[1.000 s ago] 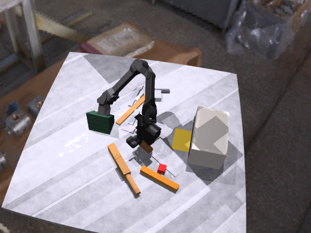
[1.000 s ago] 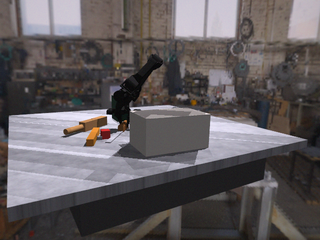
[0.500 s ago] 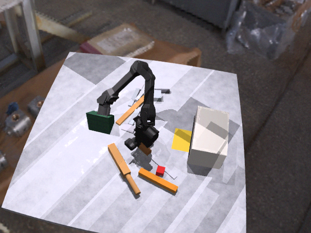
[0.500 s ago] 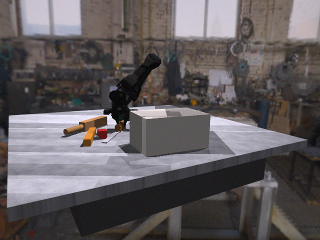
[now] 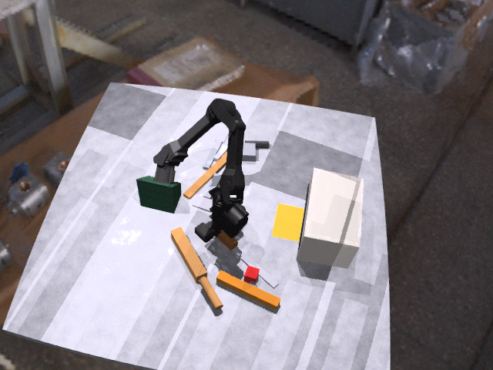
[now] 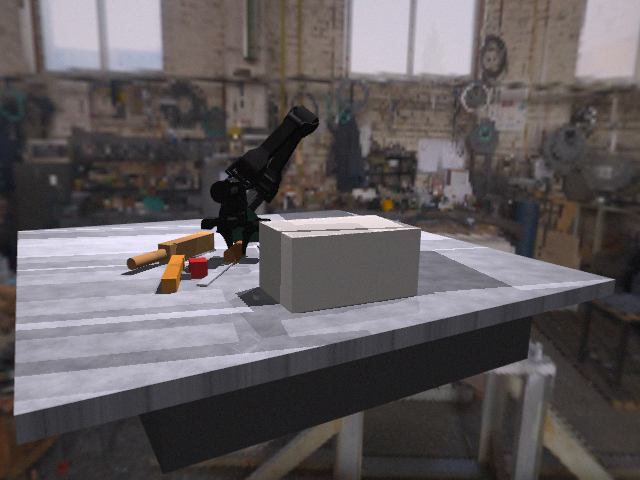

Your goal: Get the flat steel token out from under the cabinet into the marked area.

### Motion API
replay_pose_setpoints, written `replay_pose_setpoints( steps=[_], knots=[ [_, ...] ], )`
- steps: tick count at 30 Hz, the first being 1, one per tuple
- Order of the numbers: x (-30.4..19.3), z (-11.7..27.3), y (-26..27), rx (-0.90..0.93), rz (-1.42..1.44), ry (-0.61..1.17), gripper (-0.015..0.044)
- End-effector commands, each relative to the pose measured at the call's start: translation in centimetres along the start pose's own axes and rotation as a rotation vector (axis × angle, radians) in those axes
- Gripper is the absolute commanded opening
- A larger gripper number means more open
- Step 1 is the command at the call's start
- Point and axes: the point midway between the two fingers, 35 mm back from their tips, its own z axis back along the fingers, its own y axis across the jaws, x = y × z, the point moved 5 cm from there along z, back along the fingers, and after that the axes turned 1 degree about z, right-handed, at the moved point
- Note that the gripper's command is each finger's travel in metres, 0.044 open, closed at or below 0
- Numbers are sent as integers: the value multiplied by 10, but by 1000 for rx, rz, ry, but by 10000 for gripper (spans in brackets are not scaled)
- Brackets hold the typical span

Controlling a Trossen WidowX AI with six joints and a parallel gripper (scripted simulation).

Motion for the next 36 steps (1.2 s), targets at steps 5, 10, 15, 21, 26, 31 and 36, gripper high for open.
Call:
replay_pose_setpoints(
  steps=[5, 10, 15, 21, 26, 31, 36],
  knots=[
    [5, 2, -11, -8, -8, -5, 0],
    [6, 2, -17, -8, -8, -5, 0],
    [9, 2, -22, -9, -8, -5, 0],
    [11, 2, -29, -9, -8, -6, 0],
    [13, 2, -34, -10, -8, -6, 0],
    [14, 2, -36, -10, -8, -6, 0],
    [15, 3, -38, -10, -8, -6, 0]
  ],
)
